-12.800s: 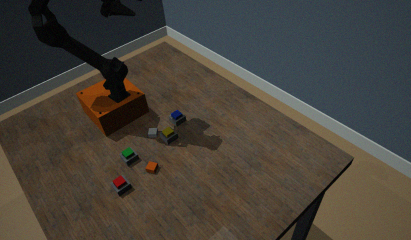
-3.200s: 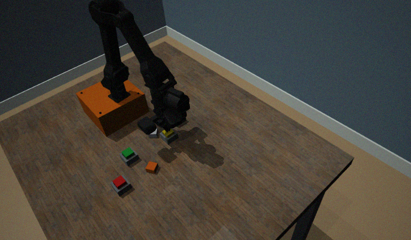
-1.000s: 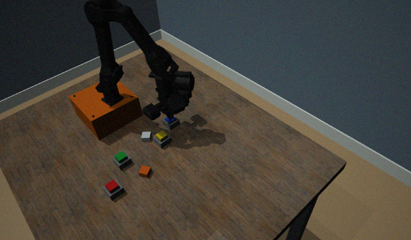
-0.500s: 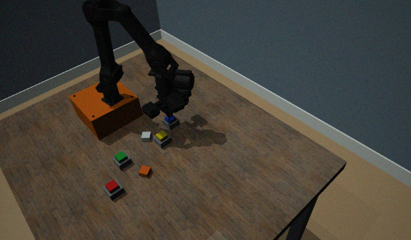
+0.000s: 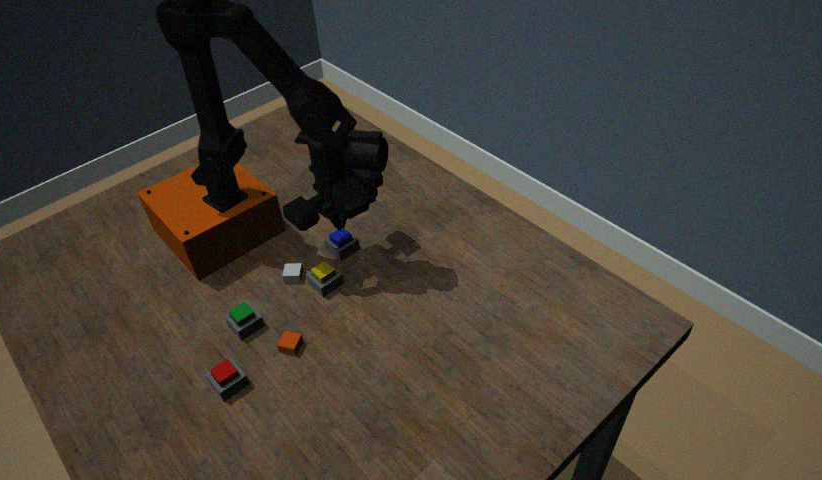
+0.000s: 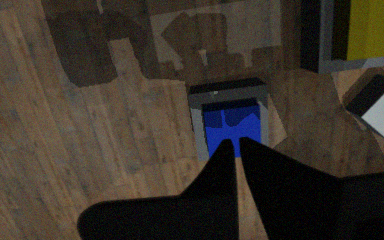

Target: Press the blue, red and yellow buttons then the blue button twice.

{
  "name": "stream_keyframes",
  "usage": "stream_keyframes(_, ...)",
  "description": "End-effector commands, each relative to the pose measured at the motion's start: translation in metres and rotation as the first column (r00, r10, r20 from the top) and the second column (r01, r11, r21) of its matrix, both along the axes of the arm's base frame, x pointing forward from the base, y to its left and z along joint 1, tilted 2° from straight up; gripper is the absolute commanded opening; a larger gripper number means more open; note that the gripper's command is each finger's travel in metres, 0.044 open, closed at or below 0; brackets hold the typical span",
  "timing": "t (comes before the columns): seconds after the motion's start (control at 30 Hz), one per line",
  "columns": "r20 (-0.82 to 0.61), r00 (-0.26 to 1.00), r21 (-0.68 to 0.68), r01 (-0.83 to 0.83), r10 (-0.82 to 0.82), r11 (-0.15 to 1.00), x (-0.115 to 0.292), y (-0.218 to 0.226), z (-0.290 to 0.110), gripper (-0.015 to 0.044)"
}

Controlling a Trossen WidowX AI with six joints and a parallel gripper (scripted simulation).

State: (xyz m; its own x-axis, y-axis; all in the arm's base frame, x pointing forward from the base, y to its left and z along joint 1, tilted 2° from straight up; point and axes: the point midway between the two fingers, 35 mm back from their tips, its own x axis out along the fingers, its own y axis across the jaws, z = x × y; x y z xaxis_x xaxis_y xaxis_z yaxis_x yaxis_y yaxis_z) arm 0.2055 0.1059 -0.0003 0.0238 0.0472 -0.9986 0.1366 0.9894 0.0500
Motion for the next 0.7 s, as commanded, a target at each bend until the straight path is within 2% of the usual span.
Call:
stream_keyframes(0.0, -0.004, 1.0, -0.004, 0.002, -0.002, 1.0, -0.001, 0.0, -0.007, 0.002)
stream_keyframes(0.67, -0.005, 1.0, -0.004, 0.002, -0.002, 1.0, -0.001, 0.0, -0.025, 0.002)
